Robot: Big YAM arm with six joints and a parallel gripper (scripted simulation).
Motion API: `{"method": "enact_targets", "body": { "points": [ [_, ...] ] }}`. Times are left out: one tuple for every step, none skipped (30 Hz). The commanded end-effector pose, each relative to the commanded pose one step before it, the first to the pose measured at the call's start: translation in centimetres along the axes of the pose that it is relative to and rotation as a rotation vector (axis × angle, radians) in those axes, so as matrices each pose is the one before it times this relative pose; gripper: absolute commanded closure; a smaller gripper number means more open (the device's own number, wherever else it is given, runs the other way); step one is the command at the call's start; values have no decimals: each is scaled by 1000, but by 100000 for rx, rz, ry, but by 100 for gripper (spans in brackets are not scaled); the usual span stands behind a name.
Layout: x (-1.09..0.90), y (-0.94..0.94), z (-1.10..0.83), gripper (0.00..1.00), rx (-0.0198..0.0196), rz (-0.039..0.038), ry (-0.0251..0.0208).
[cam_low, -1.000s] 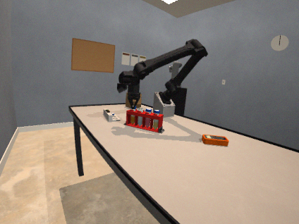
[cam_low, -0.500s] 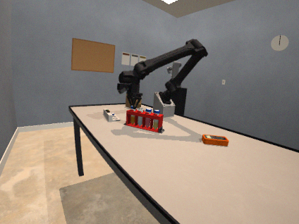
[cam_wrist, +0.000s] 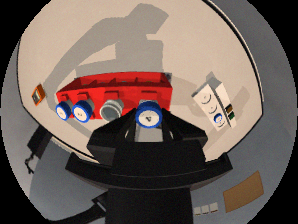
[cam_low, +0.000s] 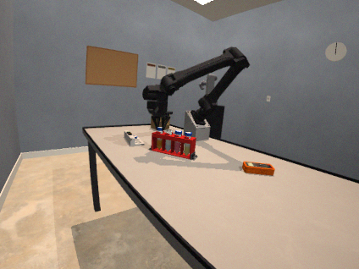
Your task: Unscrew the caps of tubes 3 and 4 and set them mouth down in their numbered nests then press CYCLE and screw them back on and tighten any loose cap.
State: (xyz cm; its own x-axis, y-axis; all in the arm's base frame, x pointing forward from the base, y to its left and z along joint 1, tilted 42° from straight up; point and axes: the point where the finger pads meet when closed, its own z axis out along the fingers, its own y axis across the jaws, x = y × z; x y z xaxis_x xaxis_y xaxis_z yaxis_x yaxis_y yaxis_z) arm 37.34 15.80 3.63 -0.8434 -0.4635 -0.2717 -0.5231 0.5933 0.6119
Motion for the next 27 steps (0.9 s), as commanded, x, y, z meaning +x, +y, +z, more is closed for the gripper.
{"method": "enact_targets", "body": {
  "points": [
    [-1573,-777,-1510,100,1235,-26126,-2669],
    [1,-2,-4,100,3,-4993,-5],
    [0,1,-2,100,1,-5001,-1],
    [9,-4,10,100,-31,-4742,33],
    [0,0,0,100,0,0,0],
    [0,0,0,100,0,0,0],
    [56,-24,59,100,-126,-5084,80],
    [-2,2,-3,100,5,-5006,-4],
    [-2,2,-4,100,6,-5006,-4],
    [-2,1,-4,100,6,-5006,-3],
    [-2,1,-4,100,6,-5006,-3],
    [-2,1,-4,100,6,-5006,-2],
    [-2,1,-4,100,5,-5006,-2],
    [6,1,5,100,-44,-4460,29],
    [3,1,2,100,-35,-4476,24],
    [1,1,0,100,-30,-4478,21],
    [0,1,-1,100,-27,-4482,18],
    [-2,1,-4,100,-22,-4482,16],
    [7,0,5,100,130,-2587,-83],
    [0,1,-2,100,3,-5003,6],
    [2,0,-2,100,-1,-2242,11],
    [0,0,0,100,0,0,0],
    [0,0,0,100,0,0,0],
    [-1,0,1,100,11,-9,33],
    [17,0,0,100,-7,3,89],
    [10,0,0,100,-5,3,47],
    [-376,785,640,100,-1072,-310,139]
  ]
}}
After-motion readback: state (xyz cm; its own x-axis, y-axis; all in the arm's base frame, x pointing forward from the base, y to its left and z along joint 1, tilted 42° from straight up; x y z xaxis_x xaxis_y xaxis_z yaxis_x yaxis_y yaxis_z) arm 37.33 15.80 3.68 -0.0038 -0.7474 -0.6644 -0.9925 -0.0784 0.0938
